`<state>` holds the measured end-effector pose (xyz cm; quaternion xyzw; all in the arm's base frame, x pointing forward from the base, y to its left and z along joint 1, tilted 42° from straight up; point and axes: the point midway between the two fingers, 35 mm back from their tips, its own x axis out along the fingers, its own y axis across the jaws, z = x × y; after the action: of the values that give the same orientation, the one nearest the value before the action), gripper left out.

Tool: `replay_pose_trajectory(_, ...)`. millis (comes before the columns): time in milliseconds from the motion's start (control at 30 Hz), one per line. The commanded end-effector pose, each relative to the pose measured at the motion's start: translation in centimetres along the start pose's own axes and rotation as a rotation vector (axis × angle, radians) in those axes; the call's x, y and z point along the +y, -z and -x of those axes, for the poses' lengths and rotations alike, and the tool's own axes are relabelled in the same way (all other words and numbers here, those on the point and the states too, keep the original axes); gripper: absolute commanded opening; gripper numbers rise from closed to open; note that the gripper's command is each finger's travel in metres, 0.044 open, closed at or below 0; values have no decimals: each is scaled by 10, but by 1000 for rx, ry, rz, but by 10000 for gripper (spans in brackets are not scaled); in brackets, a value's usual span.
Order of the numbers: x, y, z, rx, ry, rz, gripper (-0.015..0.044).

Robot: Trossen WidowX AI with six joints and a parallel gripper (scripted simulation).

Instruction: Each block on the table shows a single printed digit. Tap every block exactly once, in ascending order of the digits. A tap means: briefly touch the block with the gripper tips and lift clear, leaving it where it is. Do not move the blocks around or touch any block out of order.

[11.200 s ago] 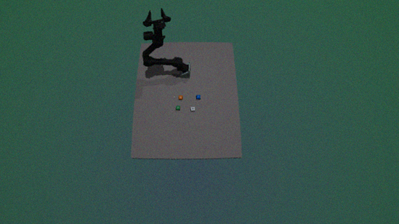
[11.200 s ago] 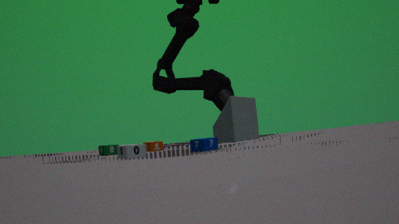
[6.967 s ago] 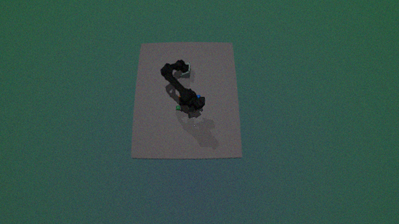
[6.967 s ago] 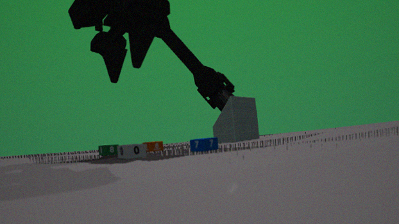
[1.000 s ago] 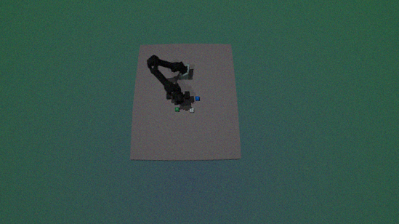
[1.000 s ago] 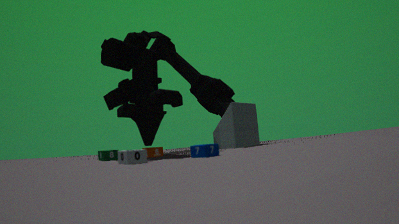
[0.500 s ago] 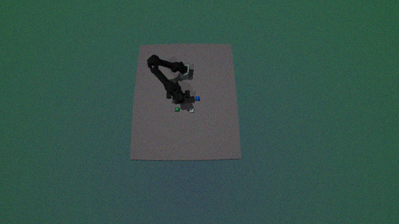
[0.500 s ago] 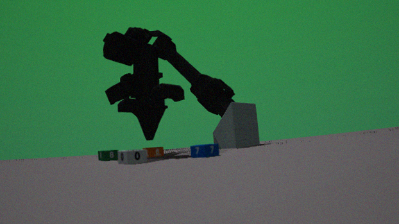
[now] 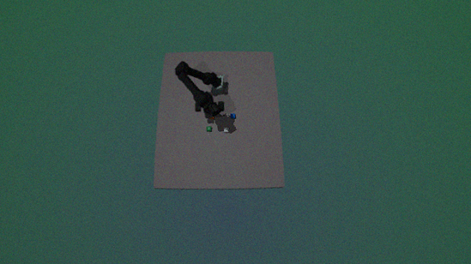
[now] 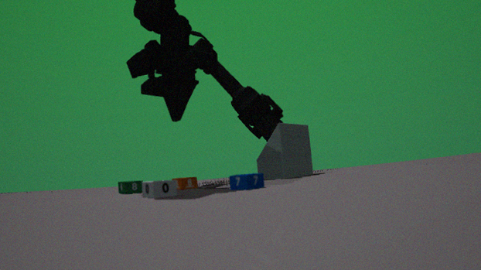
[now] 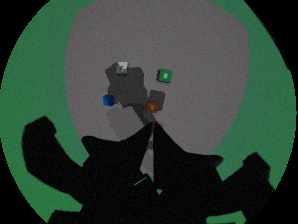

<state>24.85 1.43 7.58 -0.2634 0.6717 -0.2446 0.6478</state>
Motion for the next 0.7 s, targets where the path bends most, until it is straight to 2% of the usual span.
replay_pose_trajectory(0, 23, -3, 7, -1, -9, -1, 20)
replay_pose_trajectory(267, 148, 8, 6, 0, -11, -3, 20)
replay_pose_trajectory(500, 151, 8, 3, 0, -10, -3, 20)
replay_pose_trajectory(667, 152, 7, -65, -1, -9, -4, 20)
